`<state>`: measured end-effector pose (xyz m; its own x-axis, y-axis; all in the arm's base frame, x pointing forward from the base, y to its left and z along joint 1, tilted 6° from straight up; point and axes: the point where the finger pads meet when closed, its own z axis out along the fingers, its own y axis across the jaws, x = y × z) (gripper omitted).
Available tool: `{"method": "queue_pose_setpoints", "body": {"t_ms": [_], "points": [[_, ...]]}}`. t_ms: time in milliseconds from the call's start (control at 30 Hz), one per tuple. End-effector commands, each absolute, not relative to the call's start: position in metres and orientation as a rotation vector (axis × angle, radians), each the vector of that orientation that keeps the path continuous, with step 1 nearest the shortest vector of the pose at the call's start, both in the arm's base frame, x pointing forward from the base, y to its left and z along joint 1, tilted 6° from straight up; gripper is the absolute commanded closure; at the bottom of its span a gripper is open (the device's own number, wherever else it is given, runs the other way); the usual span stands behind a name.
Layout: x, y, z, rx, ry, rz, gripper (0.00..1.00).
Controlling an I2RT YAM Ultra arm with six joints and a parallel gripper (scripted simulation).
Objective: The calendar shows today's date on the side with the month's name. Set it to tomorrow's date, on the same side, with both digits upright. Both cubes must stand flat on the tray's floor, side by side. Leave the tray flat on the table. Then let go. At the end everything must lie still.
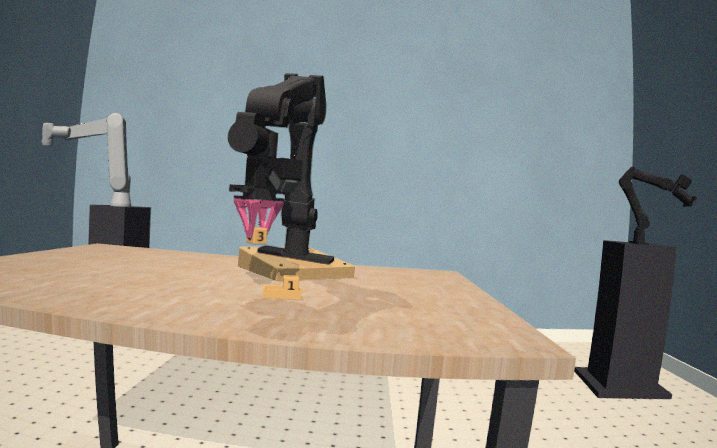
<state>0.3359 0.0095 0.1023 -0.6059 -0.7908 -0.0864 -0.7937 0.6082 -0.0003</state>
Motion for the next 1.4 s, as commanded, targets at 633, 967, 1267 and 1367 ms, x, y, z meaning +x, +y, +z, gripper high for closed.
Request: {"method": "queue_pose_setpoints", "body": {"t_ms": [633,967,1267,1367], "points": [[0.350,-0.020,0.109,-0.140,3.045,0.111,0.74],[0.352,-0.032,0.107,0.326,3.043,0.129,0.74],[0.354,-0.043,0.109,0.765,2.961,0.144,0.74],[0.355,-0.047,0.105,0.910,2.935,0.149,0.74]]}}
